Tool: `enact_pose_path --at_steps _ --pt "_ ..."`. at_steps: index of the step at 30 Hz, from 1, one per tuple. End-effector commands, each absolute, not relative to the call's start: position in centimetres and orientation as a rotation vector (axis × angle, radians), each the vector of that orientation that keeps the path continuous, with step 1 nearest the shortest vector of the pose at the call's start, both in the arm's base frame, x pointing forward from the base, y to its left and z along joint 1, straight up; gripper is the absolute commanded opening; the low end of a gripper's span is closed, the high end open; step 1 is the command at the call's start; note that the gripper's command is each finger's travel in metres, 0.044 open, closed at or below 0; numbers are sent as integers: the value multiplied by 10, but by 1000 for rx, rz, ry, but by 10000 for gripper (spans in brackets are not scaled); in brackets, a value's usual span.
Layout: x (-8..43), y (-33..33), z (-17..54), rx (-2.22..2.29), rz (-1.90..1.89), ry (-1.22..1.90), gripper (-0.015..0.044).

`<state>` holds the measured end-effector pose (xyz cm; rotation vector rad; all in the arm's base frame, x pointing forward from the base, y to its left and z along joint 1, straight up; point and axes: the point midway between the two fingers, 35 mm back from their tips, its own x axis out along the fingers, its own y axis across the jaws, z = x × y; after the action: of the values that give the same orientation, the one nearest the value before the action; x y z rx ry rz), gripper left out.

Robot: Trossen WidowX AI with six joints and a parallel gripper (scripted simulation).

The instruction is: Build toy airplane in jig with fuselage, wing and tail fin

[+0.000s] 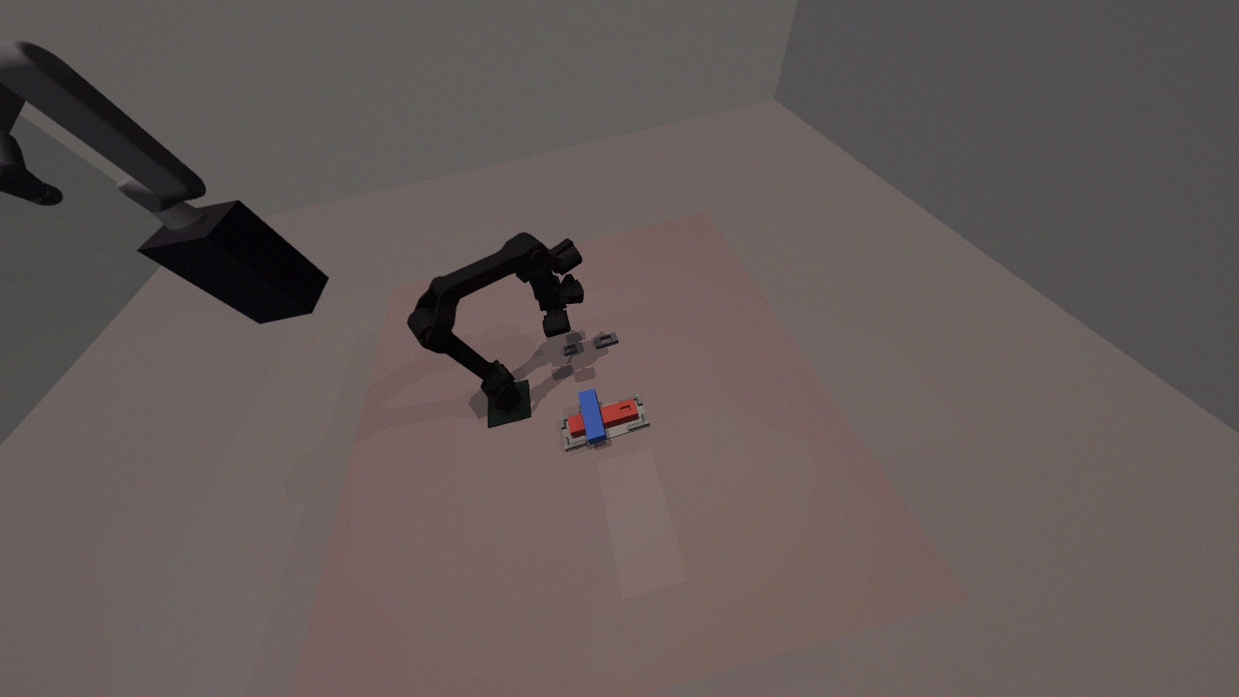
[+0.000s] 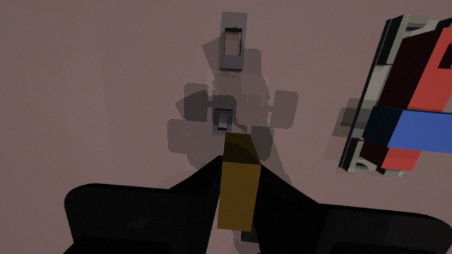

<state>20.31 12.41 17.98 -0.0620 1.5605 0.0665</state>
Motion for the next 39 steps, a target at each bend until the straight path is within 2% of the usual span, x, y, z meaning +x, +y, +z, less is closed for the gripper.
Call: enact_pose_path --at_steps 1,39 --pt "212 121 180 -57 68 1557 0" --pt "282 50 166 -50 48 1551 0"
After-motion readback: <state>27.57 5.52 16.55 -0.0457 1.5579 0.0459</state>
